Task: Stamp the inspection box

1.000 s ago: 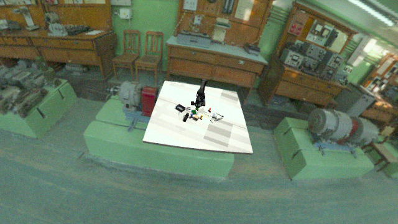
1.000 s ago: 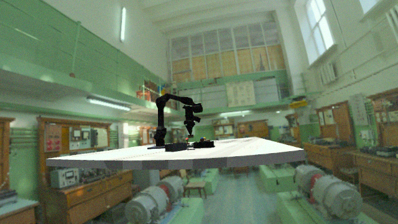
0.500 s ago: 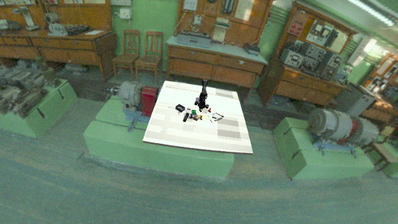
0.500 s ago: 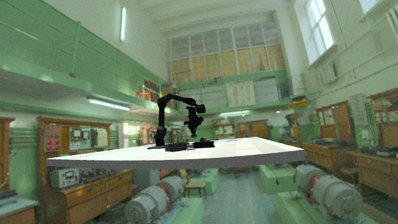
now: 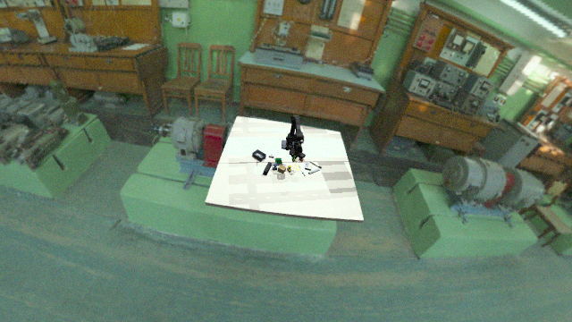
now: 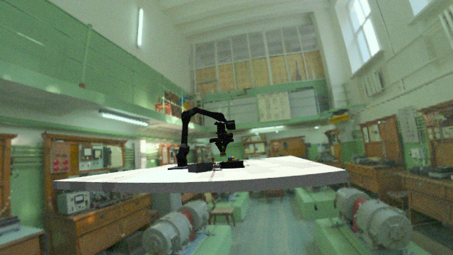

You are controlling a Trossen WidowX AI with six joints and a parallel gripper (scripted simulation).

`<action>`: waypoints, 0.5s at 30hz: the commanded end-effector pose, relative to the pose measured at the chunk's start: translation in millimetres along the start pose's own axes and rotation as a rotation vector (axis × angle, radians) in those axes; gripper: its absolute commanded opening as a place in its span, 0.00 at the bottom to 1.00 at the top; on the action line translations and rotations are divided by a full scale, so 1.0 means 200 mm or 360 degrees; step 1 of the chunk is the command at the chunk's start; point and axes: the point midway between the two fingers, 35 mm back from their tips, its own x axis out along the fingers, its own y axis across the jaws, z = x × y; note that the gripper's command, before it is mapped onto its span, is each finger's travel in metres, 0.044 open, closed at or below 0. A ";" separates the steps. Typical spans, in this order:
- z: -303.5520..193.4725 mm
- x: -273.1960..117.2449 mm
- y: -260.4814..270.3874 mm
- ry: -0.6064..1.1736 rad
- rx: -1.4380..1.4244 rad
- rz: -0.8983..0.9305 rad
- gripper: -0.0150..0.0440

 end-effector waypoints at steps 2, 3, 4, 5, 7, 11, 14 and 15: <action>-0.05 -0.01 0.08 -0.0001 0.0193 0.0011 0.25; -0.06 -0.01 0.09 0.0000 0.0232 0.0011 0.25; -0.07 -0.01 0.10 0.0001 0.0270 0.0011 0.25; -0.08 -0.01 0.12 0.0001 0.0308 0.0011 0.25; -0.10 -0.01 0.14 0.0003 0.0385 0.0012 0.25; -0.12 -0.01 0.16 0.0004 0.0442 0.0012 0.25; -0.11 -0.01 0.16 0.0003 0.0442 0.0011 0.25; -0.11 0.00 0.16 0.0003 0.0442 0.0011 0.25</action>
